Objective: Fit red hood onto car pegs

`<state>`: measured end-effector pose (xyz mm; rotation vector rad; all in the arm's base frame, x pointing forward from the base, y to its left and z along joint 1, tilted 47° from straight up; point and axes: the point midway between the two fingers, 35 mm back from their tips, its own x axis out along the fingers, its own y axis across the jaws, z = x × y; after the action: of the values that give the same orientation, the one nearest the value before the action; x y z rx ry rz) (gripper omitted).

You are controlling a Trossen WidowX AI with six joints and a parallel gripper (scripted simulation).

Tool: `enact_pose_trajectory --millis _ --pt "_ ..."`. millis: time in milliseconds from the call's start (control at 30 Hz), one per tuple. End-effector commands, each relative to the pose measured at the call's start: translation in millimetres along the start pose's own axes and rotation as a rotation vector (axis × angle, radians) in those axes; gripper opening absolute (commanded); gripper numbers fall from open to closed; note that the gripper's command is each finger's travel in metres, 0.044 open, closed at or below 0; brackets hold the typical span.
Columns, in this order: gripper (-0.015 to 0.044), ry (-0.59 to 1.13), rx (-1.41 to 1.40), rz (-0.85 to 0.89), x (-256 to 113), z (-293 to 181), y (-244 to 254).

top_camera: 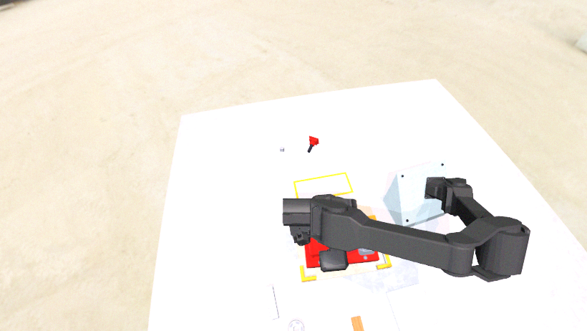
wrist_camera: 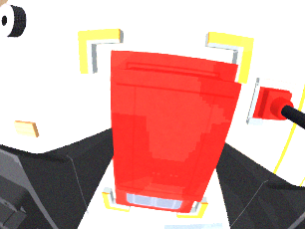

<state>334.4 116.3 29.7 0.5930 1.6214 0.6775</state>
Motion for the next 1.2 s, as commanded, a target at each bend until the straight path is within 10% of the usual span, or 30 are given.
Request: enact_pose_trajectory --millis 0,1167 --pt "0.0 0.003 0.006 0.005 3.0 -0.8 0.4" --pt "0.0 0.001 0.005 0.003 2.5 -0.1 0.2"
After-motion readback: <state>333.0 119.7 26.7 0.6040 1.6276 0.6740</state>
